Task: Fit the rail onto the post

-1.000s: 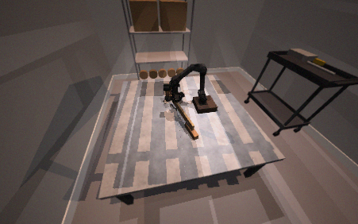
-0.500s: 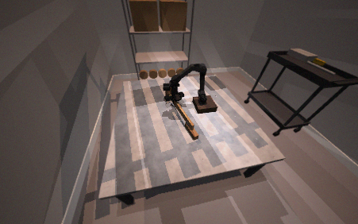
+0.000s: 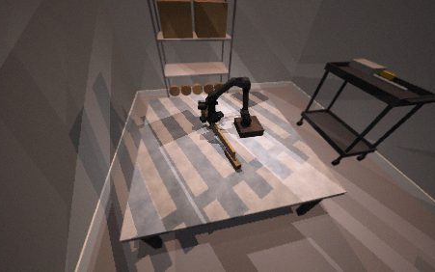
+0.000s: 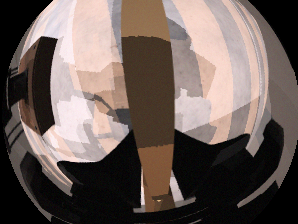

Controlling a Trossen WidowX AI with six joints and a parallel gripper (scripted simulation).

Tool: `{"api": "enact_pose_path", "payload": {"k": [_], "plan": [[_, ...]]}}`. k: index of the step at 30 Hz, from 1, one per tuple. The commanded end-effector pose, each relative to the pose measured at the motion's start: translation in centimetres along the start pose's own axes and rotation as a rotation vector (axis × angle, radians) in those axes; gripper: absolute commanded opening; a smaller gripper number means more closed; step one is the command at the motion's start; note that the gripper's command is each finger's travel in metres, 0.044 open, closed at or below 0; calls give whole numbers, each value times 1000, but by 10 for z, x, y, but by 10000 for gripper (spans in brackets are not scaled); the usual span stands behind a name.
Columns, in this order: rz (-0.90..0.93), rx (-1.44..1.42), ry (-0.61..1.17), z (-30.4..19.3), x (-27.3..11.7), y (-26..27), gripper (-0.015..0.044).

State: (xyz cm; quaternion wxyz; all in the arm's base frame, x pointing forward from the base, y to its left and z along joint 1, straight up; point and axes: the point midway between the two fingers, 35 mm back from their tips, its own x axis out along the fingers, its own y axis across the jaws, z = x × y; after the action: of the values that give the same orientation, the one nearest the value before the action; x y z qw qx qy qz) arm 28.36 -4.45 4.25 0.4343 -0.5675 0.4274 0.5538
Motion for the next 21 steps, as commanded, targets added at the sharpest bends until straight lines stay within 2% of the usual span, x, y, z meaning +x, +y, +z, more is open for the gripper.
{"api": "enact_pose_path", "payload": {"k": [1,21], "plan": [[-9,-3,6,-3,-2,-2,0],[-9,-3,6,-9,-3,-2,0]]}}
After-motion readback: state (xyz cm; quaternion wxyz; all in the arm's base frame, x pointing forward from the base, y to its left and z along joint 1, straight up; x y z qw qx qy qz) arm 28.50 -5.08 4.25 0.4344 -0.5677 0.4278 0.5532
